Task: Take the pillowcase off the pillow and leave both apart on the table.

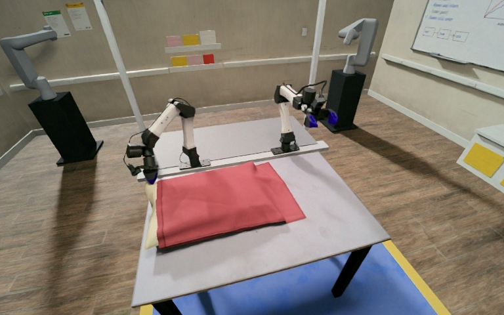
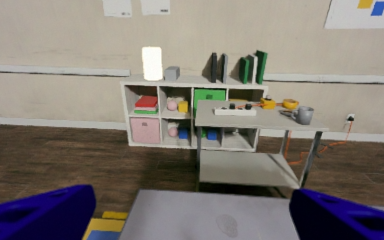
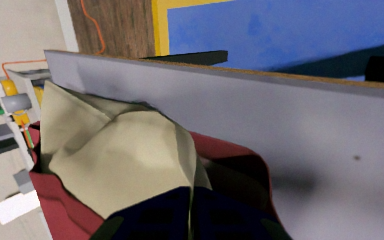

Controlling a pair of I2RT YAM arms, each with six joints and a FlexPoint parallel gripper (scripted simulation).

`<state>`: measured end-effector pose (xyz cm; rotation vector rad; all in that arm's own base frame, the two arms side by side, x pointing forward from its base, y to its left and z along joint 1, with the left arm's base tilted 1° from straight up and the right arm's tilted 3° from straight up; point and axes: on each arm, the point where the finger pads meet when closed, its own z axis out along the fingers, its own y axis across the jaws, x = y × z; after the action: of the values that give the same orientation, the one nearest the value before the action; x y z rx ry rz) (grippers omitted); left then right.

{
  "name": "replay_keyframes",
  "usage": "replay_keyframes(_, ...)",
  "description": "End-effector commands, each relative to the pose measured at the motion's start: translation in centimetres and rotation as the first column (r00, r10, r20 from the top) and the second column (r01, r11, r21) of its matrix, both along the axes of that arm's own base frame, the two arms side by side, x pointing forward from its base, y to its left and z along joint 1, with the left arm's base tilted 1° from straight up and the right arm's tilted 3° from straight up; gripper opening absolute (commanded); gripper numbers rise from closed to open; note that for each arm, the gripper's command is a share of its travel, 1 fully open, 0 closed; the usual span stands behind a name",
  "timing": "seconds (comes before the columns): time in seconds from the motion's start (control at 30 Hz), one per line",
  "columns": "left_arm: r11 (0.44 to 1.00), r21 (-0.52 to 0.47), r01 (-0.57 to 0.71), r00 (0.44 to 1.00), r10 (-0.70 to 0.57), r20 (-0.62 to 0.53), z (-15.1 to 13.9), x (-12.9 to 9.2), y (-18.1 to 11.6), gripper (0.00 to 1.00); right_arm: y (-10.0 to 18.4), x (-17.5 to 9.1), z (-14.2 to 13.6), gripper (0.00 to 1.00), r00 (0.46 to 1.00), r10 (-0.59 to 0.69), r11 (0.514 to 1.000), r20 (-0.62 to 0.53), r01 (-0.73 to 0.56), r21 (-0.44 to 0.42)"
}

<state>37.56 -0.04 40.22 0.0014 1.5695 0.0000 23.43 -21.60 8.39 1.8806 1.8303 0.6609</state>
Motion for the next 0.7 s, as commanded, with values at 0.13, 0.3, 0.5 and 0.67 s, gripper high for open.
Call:
replay_keyframes(0.13, 1.0, -0.009, 0.0, 0.998, 0.001, 0.067, 2.6, -0.6, 0.2, 1.0, -3.3, 0.6, 1.2, 0.0, 1.0, -0.007, 0.998, 0.031, 0.009, -0.069)
replay_keyframes(0.3, 1.0, -0.009, 0.0, 0.998, 0.001, 0.067, 2.6, -0.6, 0.2, 1.0, -4.7, 0.6, 1.0, 0.0, 1.0, -0.011, 0.997, 0.024, 0.012, -0.071)
replay_keyframes(0.5, 1.0, -0.009, 0.0, 0.998, 0.001, 0.067, 2.6, -0.6, 0.2, 1.0, -6.1, 0.7, 0.9, 0.0, 1.0, -0.011, 0.998, 0.027, 0.013, -0.068)
replay_keyframes(0.67, 1.0, -0.009, 0.0, 0.998, 0.001, 0.067, 2.6, -0.6, 0.2, 1.0, -6.6, 0.7, 0.8, 0.0, 1.0, -0.01, 0.999, 0.022, 0.011, -0.053)
